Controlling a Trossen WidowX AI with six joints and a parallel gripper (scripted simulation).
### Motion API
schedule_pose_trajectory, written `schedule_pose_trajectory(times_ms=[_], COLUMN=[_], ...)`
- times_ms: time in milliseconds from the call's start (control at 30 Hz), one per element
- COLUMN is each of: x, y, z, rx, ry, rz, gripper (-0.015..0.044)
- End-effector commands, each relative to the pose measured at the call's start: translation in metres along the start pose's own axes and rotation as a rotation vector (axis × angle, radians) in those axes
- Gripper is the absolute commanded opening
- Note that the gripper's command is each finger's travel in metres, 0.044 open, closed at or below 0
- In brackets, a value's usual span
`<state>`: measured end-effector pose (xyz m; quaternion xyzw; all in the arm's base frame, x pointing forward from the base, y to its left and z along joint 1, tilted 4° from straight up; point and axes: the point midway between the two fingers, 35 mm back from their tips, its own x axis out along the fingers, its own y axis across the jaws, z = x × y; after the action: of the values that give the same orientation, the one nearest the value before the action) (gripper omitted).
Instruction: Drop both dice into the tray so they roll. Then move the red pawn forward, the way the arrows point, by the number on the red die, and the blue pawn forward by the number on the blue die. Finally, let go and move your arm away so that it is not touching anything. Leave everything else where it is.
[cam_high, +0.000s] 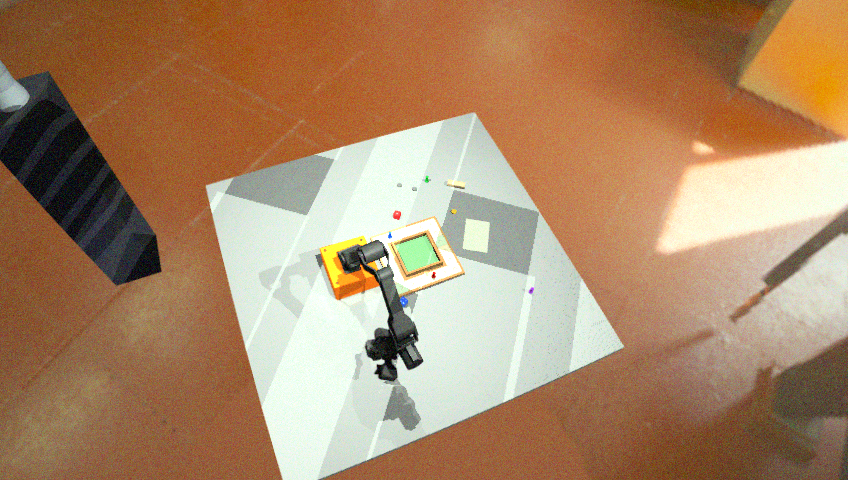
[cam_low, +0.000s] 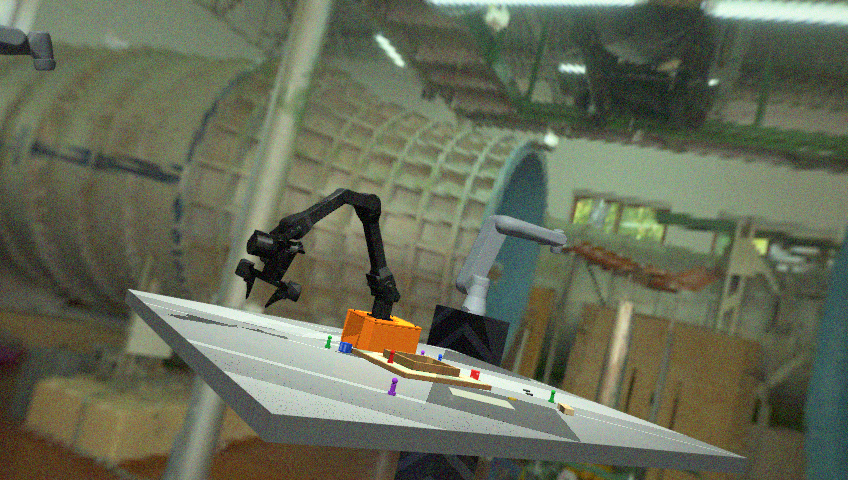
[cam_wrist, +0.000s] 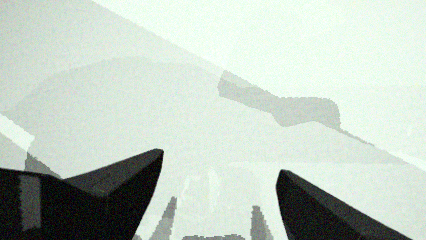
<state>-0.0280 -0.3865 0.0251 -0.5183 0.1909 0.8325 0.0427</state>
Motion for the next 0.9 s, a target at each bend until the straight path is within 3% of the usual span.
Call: schedule_pose_trajectory(times_ms=[0, 433, 867], x=[-0.031, -0.131, -0.203], y=[-0.026, -0.153, -0.344], z=[-0.058, -0.188, -0.228], rx=[-0.212, -0.845, -1.461], ry=[0.085, 0.288, 0.466], rz=[0.050, 0.240, 0.367], gripper=[0.0275, 0.0275, 0.0275])
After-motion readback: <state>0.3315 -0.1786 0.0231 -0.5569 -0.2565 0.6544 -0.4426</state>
